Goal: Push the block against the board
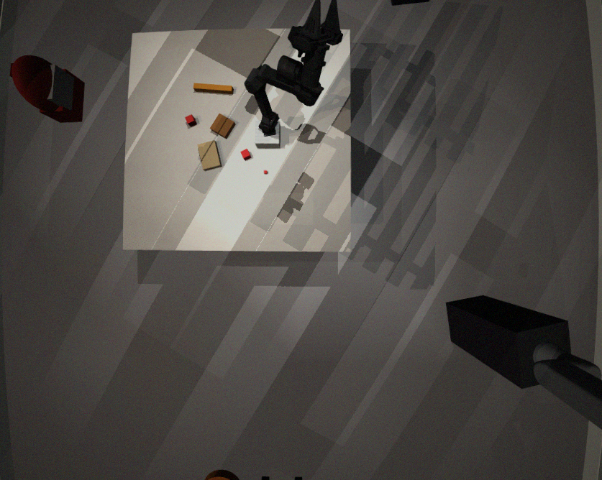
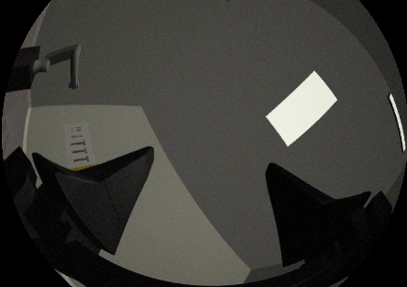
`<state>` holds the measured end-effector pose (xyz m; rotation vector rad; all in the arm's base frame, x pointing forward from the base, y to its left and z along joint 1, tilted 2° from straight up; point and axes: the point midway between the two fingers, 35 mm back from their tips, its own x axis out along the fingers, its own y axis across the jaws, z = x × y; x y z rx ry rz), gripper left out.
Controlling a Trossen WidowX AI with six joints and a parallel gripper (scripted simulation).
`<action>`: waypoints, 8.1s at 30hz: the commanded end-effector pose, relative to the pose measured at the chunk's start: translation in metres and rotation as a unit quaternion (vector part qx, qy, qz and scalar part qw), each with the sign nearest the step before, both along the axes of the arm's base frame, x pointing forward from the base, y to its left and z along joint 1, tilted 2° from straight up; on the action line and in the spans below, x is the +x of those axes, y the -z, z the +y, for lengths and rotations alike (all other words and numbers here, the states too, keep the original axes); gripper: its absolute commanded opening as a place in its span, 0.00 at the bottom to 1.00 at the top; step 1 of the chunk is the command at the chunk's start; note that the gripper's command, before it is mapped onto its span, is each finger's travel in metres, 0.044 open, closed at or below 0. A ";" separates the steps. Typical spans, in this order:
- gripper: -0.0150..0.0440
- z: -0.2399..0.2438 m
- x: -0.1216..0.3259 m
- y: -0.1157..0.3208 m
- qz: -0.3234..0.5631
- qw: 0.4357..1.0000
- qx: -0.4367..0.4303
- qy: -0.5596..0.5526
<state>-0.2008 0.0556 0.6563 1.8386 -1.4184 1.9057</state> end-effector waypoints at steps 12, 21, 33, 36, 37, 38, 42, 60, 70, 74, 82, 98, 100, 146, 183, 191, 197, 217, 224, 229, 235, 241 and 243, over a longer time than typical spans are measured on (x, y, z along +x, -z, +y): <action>0.40 0.067 -0.010 0.006 -0.039 0.990 -0.064 0.118; 0.25 0.118 0.001 0.018 -0.064 0.970 -0.095 0.216; 0.25 0.210 0.034 0.043 -0.097 0.905 -0.185 0.370; 0.25 0.218 0.041 0.044 -0.095 0.894 -0.196 0.392; 0.25 0.221 0.044 0.045 -0.095 0.890 -0.200 0.400; 0.25 0.224 0.046 0.046 -0.095 0.885 -0.204 0.407; 0.25 0.242 0.059 0.054 -0.101 0.865 -0.223 0.438; 0.25 0.327 0.177 0.120 -0.123 0.708 -0.347 0.602; 0.25 0.352 0.269 0.171 -0.132 0.579 -0.427 0.682; 0.25 0.353 0.308 0.192 -0.132 0.524 -0.459 0.705; 0.25 0.340 0.385 0.233 -0.126 0.415 -0.521 0.735; 0.25 0.258 0.519 0.335 -0.121 0.168 -0.636 0.743; 0.25 0.242 0.532 0.348 -0.120 0.137 -0.650 0.738; 0.25 -0.170 0.444 0.611 -0.042 -0.291 -0.928 0.230; 0.25 -0.184 0.388 0.682 -0.021 -0.268 -0.954 0.132; 0.25 -0.181 0.392 0.682 -0.021 -0.268 -0.954 0.132; 0.25 -0.178 0.395 0.682 -0.021 -0.268 -0.954 0.132; 0.25 -0.169 0.405 0.682 -0.020 -0.268 -0.954 0.133; 0.25 -0.166 0.408 0.683 -0.020 -0.267 -0.954 0.133; 0.25 -0.164 0.411 0.683 -0.020 -0.267 -0.954 0.133; 0.25 -0.161 0.413 0.683 -0.020 -0.267 -0.954 0.133; 0.25 -0.158 0.416 0.683 -0.020 -0.267 -0.954 0.134; 0.25 -0.157 0.417 0.683 -0.020 -0.267 -0.954 0.134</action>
